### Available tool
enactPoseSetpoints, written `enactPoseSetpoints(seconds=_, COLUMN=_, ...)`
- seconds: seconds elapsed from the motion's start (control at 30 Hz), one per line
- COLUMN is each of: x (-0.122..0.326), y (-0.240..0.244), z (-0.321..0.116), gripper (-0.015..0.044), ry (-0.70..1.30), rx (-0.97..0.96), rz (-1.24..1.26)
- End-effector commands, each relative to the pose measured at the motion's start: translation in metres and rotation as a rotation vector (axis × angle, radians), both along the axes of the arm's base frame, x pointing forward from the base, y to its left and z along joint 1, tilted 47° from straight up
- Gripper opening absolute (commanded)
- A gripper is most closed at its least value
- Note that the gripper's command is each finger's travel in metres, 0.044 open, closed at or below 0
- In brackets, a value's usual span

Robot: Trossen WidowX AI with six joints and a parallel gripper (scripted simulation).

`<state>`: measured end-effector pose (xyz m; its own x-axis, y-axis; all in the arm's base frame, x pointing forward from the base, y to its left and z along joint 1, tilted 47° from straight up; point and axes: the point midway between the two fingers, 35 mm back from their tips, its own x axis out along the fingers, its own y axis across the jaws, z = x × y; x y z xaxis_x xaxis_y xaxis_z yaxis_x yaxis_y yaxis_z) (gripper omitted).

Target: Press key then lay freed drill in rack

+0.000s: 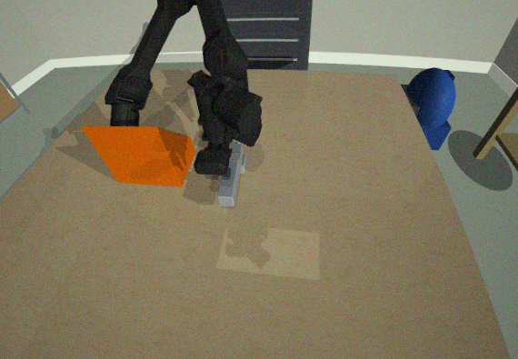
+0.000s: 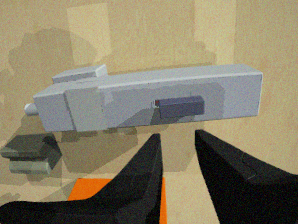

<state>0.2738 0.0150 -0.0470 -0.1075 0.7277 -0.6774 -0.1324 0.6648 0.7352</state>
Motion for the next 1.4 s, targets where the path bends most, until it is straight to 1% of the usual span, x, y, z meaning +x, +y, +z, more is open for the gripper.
enactPoseSetpoints(seconds=0.0, x=0.012, y=-0.034, z=0.026, gripper=0.0184, ry=-0.027, rx=-0.013, rz=-0.01)
enactPoseSetpoints(seconds=0.07, x=0.013, y=-0.049, z=0.04, gripper=0.0236, ry=-0.027, rx=-0.011, rz=-0.009)
enactPoseSetpoints(seconds=0.17, x=0.013, y=-0.051, z=0.042, gripper=0.0315, ry=-0.027, rx=-0.011, rz=-0.009)
enactPoseSetpoints(seconds=0.2, x=0.017, y=-0.047, z=0.038, gripper=0.0341, ry=-0.054, rx=-0.015, rz=-0.015)
enactPoseSetpoints(seconds=0.27, x=0.019, y=-0.028, z=0.042, gripper=0.0394, ry=-0.163, rx=-0.015, rz=0.091)
enactPoseSetpoints(seconds=0.33, x=0.02, y=0.002, z=0.048, gripper=0.044, ry=-0.336, rx=-0.008, rz=0.261)
enactPoseSetpoints(seconds=0.47, x=0.012, y=0.062, z=0.062, gripper=0.044, ry=-0.684, rx=0.035, rz=0.606)
enactPoseSetpoints(seconds=0.6, x=-0.011, y=0.119, z=0.077, gripper=0.044, ry=-1.037, rx=0.116, rz=0.943)
enactPoseSetpoints(seconds=0.67, x=-0.021, y=0.136, z=0.082, gripper=0.044, ry=-1.151, rx=0.149, rz=1.046)
enactPoseSetpoints(seconds=1.37, x=-0.022, y=0.141, z=0.077, gripper=0.044, ry=-1.165, rx=0.153, rz=1.059)
